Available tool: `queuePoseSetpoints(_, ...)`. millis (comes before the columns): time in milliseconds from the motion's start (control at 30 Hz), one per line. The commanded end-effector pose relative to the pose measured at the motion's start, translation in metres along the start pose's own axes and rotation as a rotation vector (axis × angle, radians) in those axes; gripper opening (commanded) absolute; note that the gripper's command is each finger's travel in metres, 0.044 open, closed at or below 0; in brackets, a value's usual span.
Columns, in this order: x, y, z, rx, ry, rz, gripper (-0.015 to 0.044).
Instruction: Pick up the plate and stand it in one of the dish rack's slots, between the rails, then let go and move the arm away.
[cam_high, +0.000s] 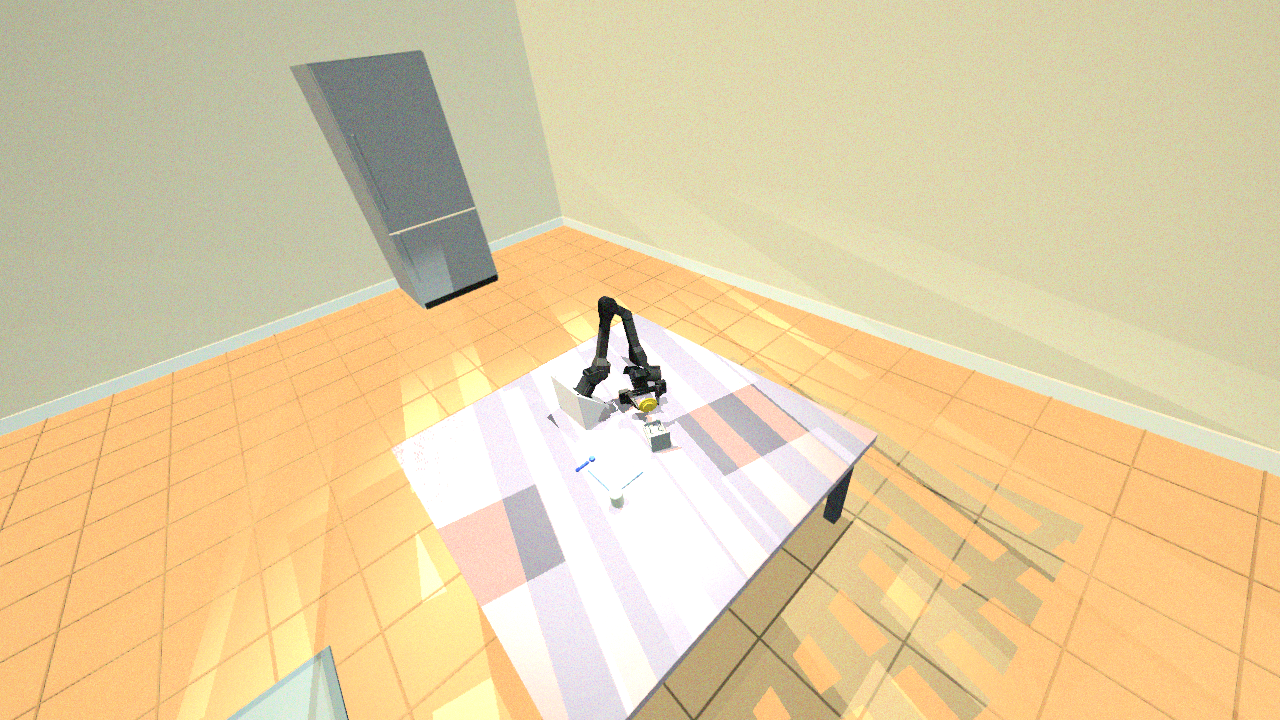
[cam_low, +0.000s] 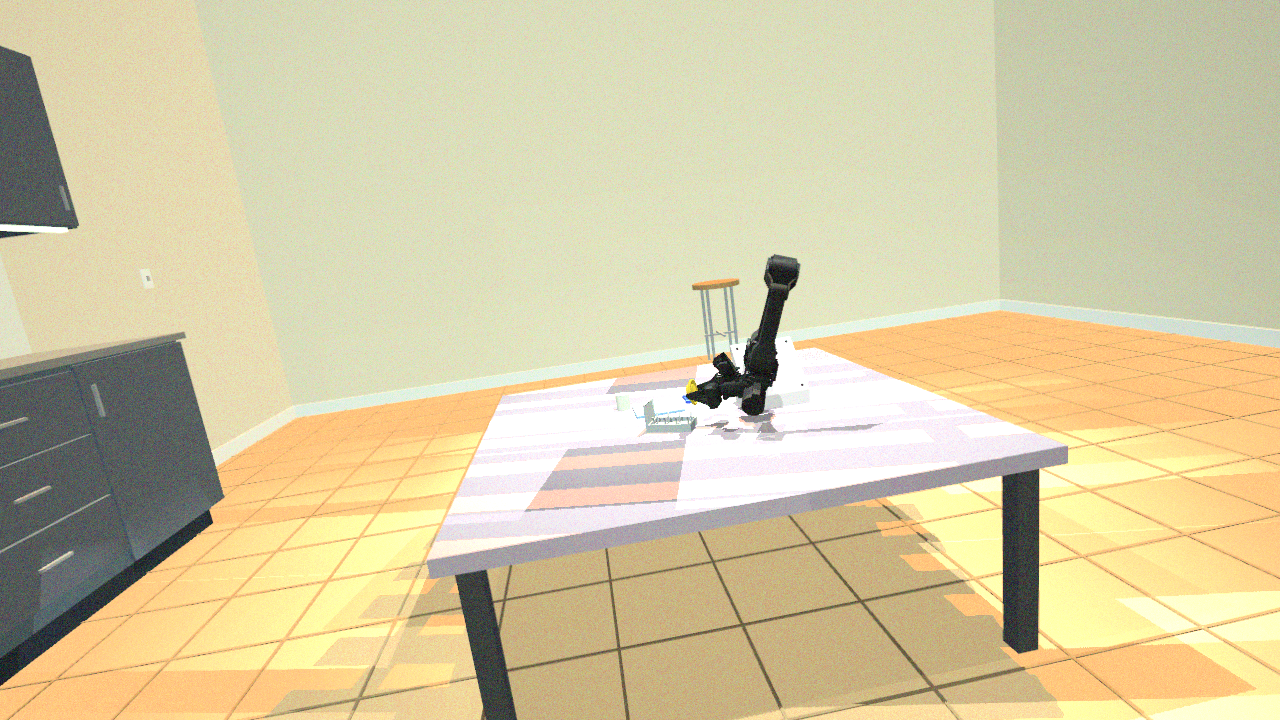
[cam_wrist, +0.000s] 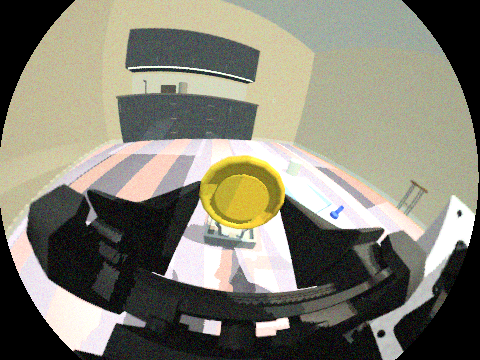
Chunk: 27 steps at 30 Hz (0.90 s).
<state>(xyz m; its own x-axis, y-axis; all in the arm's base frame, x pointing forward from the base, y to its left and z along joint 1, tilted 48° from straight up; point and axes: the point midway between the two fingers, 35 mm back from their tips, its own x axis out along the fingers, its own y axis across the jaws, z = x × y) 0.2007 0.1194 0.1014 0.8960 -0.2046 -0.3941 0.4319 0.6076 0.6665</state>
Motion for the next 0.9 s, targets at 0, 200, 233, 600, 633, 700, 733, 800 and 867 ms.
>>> queuePoseSetpoints(0, 0.0, -0.002, 0.001, 0.003, -0.012, 0.009, 0.0)
queuePoseSetpoints(200, 0.003, -0.001, -0.004, 0.003, -0.01, 0.008, 0.0)
queuePoseSetpoints(233, 0.004, -0.001, -0.007, 0.003, -0.009, 0.008, 0.0)
queuePoseSetpoints(600, 0.022, 0.002, -0.026, 0.009, -0.007, 0.01, 0.0)
queuePoseSetpoints(633, 0.023, 0.002, -0.027, 0.01, -0.007, 0.011, 0.0)
queuePoseSetpoints(700, 0.024, 0.002, -0.027, 0.01, -0.007, 0.011, 0.0)
queuePoseSetpoints(733, 0.024, 0.002, -0.027, 0.01, -0.007, 0.011, 0.0)
queuePoseSetpoints(800, 0.025, 0.002, -0.027, 0.011, -0.006, 0.011, 0.0)
queuePoseSetpoints(867, 0.029, 0.002, -0.026, 0.014, -0.006, 0.012, 0.0)
